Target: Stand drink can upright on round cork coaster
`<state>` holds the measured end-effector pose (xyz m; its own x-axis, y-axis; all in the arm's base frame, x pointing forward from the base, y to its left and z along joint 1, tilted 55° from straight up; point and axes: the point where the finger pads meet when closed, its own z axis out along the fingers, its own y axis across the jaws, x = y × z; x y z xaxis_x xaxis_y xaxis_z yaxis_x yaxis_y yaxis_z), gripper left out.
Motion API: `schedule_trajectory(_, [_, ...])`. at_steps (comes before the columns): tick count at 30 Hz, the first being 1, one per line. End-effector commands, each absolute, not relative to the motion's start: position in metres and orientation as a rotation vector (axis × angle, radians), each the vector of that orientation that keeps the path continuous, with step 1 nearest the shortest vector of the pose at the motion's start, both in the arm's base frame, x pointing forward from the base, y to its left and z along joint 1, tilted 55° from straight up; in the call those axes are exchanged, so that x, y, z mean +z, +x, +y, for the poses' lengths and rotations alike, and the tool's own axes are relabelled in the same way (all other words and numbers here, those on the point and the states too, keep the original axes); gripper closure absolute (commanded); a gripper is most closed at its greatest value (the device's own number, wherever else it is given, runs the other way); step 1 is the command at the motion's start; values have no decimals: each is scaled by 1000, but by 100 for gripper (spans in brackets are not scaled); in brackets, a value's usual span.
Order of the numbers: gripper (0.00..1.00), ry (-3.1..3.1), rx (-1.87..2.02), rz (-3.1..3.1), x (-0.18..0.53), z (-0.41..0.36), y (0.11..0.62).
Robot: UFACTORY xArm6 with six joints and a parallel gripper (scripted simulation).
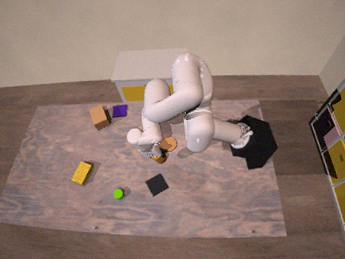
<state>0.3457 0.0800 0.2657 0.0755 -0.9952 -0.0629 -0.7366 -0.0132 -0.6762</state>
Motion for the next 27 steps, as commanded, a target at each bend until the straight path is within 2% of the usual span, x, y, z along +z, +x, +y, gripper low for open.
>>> schedule_trajectory(1, [100, -1831, -552, 1722, 258, 56, 346])
schedule_trajectory(27, [100, -1797, -466, 1651, 231, -19, 336])
